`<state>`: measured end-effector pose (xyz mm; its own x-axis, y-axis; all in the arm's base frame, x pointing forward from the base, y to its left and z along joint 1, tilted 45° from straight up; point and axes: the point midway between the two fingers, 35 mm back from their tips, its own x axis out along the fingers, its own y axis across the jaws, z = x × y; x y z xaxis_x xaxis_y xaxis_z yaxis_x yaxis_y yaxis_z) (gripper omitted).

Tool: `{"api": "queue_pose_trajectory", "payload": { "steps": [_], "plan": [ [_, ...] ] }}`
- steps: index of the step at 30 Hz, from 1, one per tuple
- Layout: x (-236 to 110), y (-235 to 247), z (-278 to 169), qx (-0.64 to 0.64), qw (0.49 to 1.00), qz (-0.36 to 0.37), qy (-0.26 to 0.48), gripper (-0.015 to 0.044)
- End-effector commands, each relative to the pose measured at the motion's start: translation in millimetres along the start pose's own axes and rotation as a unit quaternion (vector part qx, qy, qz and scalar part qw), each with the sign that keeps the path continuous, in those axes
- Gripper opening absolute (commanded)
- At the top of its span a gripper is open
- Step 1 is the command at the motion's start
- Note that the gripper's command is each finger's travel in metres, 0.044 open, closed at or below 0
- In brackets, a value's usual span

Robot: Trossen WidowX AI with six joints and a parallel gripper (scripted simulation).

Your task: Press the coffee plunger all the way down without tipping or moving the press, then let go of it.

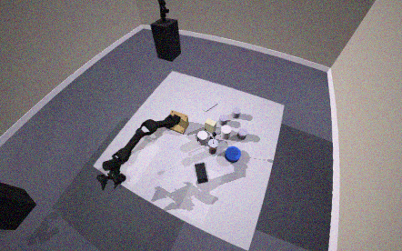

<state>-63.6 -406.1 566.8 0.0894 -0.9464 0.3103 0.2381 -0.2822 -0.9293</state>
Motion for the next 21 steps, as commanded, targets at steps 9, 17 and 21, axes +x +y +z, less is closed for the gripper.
{"api": "queue_pose_trajectory", "payload": {
  "steps": [9,17,21],
  "plan": [
    [15,49,74,0.104,0.993,0.046,-0.035,0.044],
    [-1,110,186,0.233,0.961,0.124,-0.08,0.044],
    [-22,135,239,0.265,0.944,0.166,-0.103,0.044]
  ]
}}
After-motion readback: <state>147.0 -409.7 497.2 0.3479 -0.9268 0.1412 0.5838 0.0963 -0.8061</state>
